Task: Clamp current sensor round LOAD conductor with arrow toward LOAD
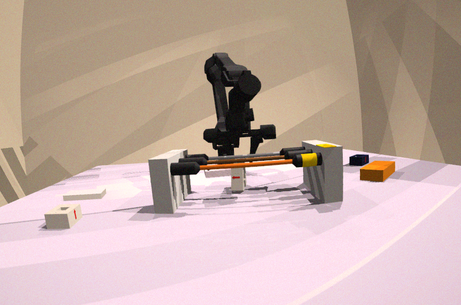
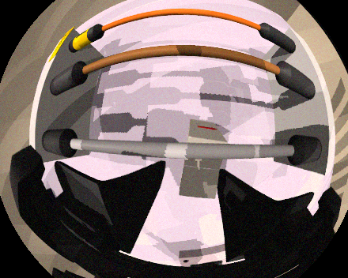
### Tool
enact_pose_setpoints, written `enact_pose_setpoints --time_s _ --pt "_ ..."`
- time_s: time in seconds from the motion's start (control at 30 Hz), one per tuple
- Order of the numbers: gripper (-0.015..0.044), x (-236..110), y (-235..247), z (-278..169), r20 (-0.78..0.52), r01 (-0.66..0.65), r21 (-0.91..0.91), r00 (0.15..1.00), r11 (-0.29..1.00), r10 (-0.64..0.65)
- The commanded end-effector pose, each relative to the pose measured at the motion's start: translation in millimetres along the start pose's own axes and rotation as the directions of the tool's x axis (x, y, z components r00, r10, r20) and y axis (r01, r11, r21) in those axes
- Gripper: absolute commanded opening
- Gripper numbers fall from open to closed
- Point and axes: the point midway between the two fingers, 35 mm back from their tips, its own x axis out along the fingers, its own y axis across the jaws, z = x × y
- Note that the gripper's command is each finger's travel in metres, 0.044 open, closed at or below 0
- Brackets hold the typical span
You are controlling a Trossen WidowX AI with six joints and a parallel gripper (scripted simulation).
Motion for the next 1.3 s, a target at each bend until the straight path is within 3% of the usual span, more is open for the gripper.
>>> enact_pose_setpoints --time_s 0.0,0.4,0.57,1.27 --pt "0.0197 0 0 0 0.001 0.0 0.0 1.0 1.0 0.0" --pt "0.0117 0 0 0 0.001 0.0 0.0 1.0 1.0 0.0" --pt "0.0 -2 0 -1 -0.011 -0.001 -0.006 1.0 1.0 0.001" --pt "0.0 -19 -7 -61 -0.016 -0.001 -0.006 1.0 1.0 0.001"
